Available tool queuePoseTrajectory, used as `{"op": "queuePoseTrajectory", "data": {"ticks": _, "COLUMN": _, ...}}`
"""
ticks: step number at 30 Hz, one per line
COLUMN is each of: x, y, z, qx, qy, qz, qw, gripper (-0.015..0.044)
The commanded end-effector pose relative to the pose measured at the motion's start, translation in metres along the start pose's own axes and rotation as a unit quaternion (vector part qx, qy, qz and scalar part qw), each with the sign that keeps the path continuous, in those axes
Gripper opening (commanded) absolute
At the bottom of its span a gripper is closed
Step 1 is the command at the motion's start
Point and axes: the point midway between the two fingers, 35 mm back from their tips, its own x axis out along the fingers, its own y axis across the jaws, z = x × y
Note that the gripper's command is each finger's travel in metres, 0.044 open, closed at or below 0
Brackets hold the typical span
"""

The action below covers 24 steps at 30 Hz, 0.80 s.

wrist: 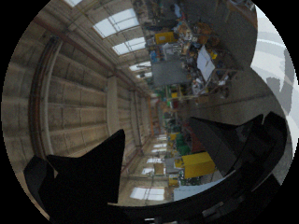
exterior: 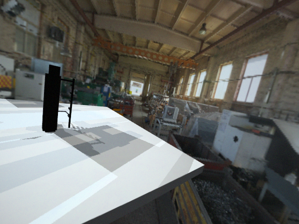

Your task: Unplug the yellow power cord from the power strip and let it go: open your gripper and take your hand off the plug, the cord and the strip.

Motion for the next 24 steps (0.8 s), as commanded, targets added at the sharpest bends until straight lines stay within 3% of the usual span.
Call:
{"op": "queuePoseTrajectory", "data": {"ticks": 1, "x": 0.000, "y": 0.000, "z": -0.001, "qx": -0.001, "qy": 0.001, "qz": -0.001, "qw": 1.000, "gripper": 0.0374}}
{"op": "queuePoseTrajectory", "data": {"ticks": 9, "x": -0.022, "y": -0.031, "z": -0.055, "qx": -0.069, "qy": 0.093, "qz": -0.031, "qw": 0.993, "gripper": 0.0164}}
{"op": "queuePoseTrajectory", "data": {"ticks": 24, "x": -0.123, "y": -0.092, "z": -0.172, "qx": -0.236, "qy": 0.323, "qz": -0.041, "qw": 0.916, "gripper": 0.0160}}
